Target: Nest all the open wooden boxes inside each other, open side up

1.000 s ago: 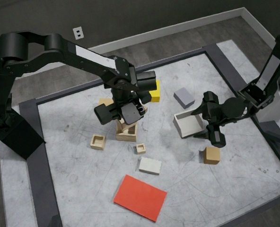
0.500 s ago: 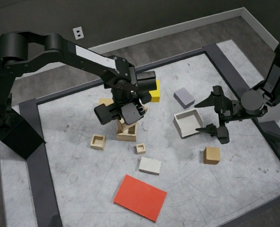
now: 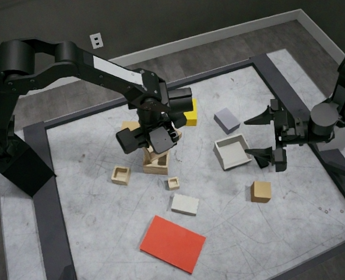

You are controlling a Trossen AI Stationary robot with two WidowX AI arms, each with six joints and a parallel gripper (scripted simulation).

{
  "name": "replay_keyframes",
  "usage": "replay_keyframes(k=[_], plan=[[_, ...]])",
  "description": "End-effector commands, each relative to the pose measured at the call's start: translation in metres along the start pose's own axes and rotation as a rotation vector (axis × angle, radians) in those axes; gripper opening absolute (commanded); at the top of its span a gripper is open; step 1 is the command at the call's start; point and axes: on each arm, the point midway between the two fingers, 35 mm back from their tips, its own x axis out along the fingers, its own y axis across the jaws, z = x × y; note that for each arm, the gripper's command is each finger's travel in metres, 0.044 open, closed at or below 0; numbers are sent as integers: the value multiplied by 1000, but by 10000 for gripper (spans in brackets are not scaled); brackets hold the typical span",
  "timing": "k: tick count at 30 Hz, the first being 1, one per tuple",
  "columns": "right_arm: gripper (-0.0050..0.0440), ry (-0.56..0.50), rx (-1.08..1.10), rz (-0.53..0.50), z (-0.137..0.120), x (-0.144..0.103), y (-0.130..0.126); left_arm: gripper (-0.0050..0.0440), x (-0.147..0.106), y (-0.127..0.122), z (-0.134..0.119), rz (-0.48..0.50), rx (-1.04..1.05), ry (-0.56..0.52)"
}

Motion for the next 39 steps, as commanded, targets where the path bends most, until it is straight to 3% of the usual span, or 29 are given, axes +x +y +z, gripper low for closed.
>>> replay_keyframes(k=[1,8,39], plan=[[400,-14,9,-1,4,0,0,257,-9,7,5,28,9,-14],[400,-14,9,-1,4,0,0,257,-12,10,6,36,-63,-19],[400,-14,9,-1,4,0,0,257,-11,9,6,22,-1000,-32]])
